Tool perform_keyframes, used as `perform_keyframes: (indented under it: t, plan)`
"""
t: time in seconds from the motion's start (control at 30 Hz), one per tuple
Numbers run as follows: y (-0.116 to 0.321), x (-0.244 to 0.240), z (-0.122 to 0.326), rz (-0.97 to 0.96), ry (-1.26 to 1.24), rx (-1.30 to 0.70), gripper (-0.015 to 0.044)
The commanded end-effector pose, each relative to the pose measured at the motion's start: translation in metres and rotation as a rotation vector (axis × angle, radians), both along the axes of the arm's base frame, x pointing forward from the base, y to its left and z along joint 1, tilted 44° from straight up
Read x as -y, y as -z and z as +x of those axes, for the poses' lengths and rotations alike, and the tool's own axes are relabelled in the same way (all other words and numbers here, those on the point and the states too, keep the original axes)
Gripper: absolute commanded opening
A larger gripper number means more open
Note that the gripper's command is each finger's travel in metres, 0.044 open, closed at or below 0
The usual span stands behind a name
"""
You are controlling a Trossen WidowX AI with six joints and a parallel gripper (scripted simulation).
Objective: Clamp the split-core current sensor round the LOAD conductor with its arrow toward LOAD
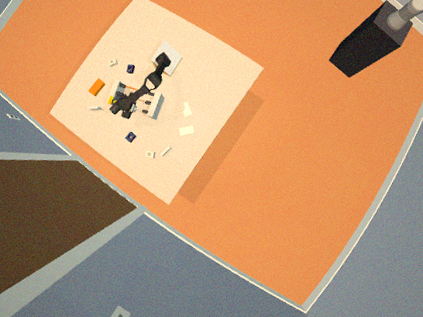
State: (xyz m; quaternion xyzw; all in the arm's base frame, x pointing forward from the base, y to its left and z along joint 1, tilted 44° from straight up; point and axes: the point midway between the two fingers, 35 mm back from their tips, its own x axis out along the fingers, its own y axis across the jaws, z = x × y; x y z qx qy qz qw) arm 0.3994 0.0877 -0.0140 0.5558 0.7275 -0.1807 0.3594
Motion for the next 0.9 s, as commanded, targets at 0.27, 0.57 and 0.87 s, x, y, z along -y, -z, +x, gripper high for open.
perform_keyframes:
  t: [0.27, 0.57, 0.87]
  plan:
    - [-0.0005, 0.0000, -0.0001, 0.001, -0.001, 0.000, 0.0255]
    - [-0.0005, 0.0000, -0.0001, 0.001, -0.001, 0.000, 0.0255]
    - [0.0000, 0.0000, 0.0000, 0.000, 0.000, 0.000, 0.0195]
